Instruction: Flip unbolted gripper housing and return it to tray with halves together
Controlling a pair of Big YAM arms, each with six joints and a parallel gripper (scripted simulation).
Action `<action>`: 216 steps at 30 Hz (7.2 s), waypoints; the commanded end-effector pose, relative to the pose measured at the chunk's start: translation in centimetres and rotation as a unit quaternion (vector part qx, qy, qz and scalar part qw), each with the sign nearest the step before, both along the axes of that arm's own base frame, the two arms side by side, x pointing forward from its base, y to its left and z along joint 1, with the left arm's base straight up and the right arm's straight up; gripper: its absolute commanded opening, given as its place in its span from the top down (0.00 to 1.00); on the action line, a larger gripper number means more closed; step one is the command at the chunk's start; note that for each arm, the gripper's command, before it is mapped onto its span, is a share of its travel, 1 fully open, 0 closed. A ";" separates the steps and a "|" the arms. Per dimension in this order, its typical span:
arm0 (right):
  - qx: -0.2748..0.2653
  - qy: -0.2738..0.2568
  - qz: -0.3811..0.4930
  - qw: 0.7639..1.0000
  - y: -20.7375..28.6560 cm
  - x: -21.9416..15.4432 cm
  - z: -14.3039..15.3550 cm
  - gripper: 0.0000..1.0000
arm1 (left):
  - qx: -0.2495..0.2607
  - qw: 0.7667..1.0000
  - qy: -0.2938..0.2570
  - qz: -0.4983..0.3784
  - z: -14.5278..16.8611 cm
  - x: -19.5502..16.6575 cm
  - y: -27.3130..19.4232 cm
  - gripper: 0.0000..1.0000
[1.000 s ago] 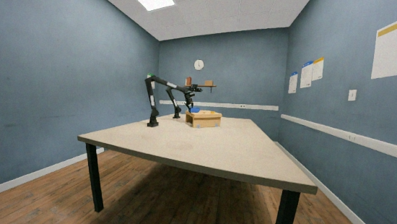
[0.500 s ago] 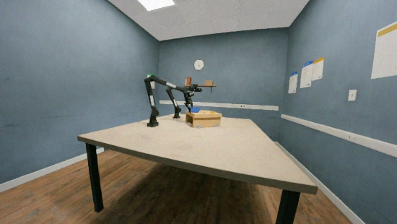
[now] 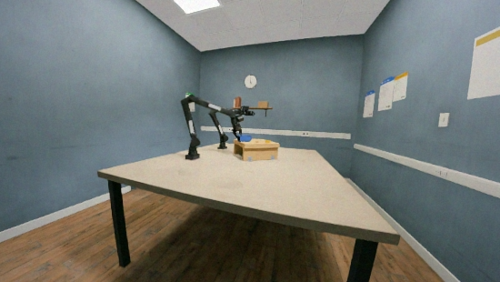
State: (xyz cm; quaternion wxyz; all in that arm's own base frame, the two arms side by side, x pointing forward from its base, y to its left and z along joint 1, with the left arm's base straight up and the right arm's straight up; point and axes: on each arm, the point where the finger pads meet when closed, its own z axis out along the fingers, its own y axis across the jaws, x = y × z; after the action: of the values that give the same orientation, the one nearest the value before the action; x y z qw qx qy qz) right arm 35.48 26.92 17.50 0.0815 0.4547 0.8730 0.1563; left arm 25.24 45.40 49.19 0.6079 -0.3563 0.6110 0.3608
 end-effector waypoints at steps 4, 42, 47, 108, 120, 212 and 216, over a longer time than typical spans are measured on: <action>-0.008 0.007 0.003 1.000 -0.5 -1.6 -0.1 0.53 | 0.011 1.000 -0.016 0.000 1.8 0.0 0.1 0.00; 0.018 -0.028 0.004 0.999 0.2 -0.1 7.5 0.53 | 0.011 1.000 -0.016 0.000 1.8 0.0 0.1 0.00; 0.005 -0.012 0.003 1.000 0.3 0.0 5.5 0.55 | 0.011 1.000 -0.016 0.000 1.8 0.0 0.1 0.00; -0.017 -0.126 0.172 0.977 -0.3 -0.2 4.9 0.55 | 0.011 1.000 -0.016 0.000 1.8 0.0 0.1 0.00; -0.019 -0.143 0.209 0.967 0.3 -0.6 4.8 0.55 | 0.011 1.000 -0.016 0.000 1.8 0.0 0.1 0.00; -0.160 -0.380 0.499 0.762 0.6 -0.4 6.6 0.55 | 0.011 1.000 -0.016 0.000 1.8 0.0 0.1 0.00; -0.177 -0.396 0.511 0.742 0.4 -0.3 6.9 0.55 | 0.011 1.000 -0.016 0.000 1.8 0.0 0.1 0.00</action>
State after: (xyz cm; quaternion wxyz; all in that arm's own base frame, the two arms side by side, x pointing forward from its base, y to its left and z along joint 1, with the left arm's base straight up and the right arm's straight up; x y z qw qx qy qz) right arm 34.99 26.71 21.84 0.3527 -0.1287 0.9086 0.1830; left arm 25.24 45.40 49.19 0.6077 -0.3561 0.6111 0.3611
